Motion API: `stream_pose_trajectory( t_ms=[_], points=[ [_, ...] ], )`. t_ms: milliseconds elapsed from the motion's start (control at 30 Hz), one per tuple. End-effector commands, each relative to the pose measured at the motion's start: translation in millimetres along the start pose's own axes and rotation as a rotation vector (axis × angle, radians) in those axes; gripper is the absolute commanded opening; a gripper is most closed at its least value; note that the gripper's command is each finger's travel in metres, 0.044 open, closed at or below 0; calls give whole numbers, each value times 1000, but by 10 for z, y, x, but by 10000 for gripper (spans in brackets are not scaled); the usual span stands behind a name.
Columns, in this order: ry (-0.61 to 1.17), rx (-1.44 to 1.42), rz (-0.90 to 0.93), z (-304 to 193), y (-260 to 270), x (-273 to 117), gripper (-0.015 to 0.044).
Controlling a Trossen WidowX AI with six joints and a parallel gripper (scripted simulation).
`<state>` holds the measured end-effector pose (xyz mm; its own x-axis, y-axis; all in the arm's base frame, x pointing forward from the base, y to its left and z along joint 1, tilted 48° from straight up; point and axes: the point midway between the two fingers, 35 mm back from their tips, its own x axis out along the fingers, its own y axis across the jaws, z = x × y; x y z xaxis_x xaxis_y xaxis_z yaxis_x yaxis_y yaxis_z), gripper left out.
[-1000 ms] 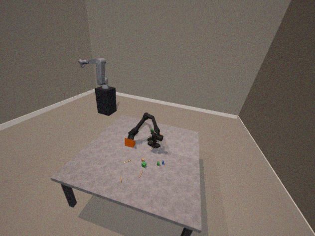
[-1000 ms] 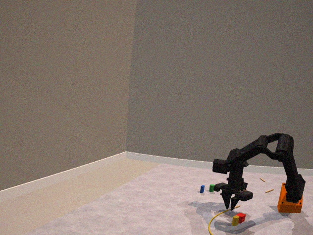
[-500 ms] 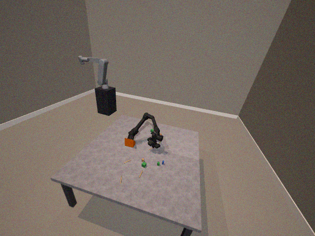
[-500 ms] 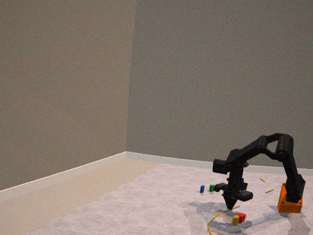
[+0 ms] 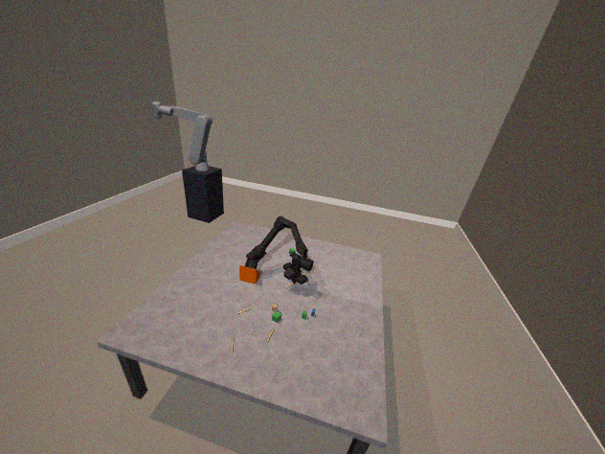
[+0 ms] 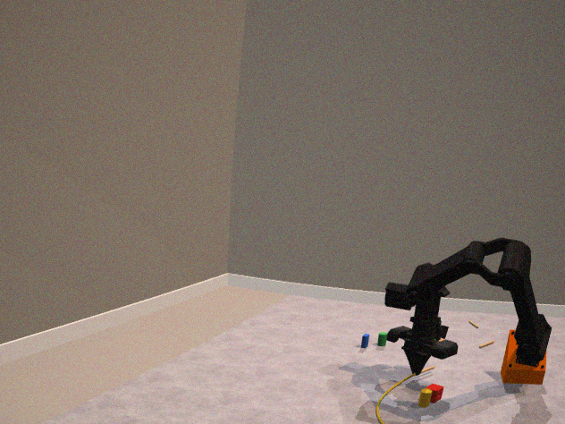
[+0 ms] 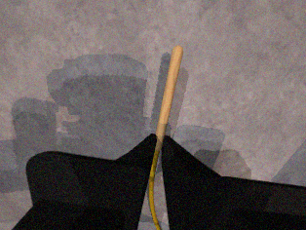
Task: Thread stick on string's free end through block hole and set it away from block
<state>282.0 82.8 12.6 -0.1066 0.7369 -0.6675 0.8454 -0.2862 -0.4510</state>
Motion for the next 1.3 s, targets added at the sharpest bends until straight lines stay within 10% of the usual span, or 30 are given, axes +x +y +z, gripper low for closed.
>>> stream_pose_trajectory(
  t_ms=[0, 1267],
  points=[
    [0, -8, 10, -10, 27, -77, 0],
    [1, 0, 1, 2, -5, -451, 0]
  ],
)
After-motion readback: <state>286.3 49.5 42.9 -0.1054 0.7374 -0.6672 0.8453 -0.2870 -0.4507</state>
